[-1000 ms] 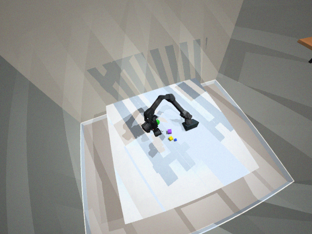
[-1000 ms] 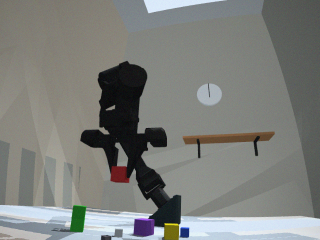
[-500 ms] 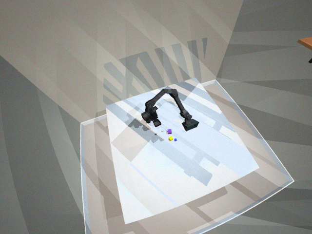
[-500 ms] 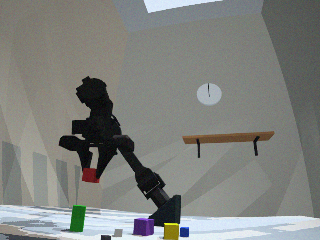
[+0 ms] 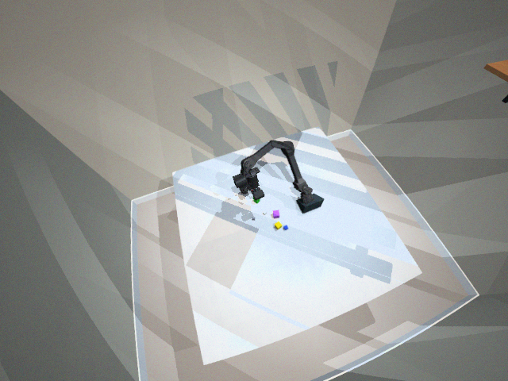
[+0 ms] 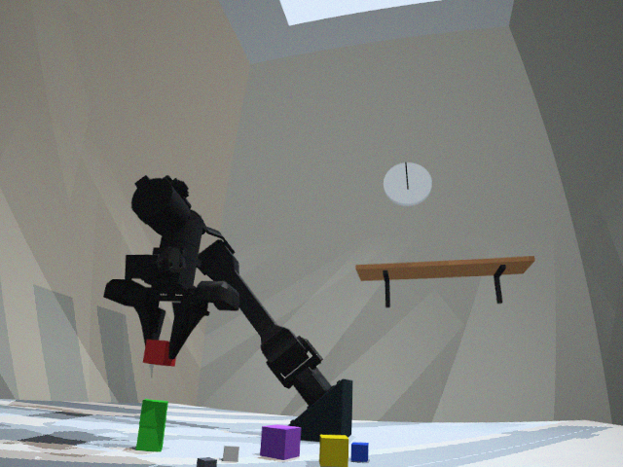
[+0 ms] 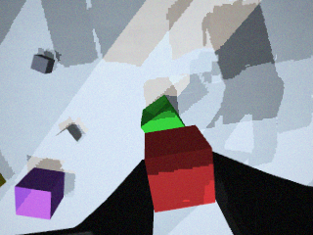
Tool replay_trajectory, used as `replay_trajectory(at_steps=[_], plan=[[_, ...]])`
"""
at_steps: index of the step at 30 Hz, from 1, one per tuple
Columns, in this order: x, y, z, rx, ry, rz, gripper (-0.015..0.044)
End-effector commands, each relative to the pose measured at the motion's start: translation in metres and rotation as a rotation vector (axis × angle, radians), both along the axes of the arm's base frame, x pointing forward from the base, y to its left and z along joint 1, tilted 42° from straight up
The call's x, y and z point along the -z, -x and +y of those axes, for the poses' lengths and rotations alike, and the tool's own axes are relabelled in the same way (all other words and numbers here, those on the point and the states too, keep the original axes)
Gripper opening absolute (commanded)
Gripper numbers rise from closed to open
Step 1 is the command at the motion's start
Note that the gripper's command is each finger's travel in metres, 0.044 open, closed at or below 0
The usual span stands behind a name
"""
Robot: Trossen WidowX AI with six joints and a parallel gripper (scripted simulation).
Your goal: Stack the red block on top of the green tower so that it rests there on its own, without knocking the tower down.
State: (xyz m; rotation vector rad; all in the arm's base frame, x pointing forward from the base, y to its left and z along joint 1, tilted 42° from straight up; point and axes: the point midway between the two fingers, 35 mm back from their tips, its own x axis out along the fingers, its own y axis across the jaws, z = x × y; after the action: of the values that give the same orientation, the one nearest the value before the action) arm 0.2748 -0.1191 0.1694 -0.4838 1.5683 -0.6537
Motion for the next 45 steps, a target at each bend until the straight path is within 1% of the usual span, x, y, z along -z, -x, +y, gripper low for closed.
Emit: replay_trajectory(at_steps=[1,14,33,45], plan=[[0.009,0.004,-0.009,-0.001,0.005,0.004,0.0],[0.033,0.008,-0.03,-0.001,0.006,0.003,0.0],[0.03,0.007,-0.027,-0.001,0.006,0.003,0.0],[0.034,0.008,-0.029,0.001,0.002,0.007,0.0315]])
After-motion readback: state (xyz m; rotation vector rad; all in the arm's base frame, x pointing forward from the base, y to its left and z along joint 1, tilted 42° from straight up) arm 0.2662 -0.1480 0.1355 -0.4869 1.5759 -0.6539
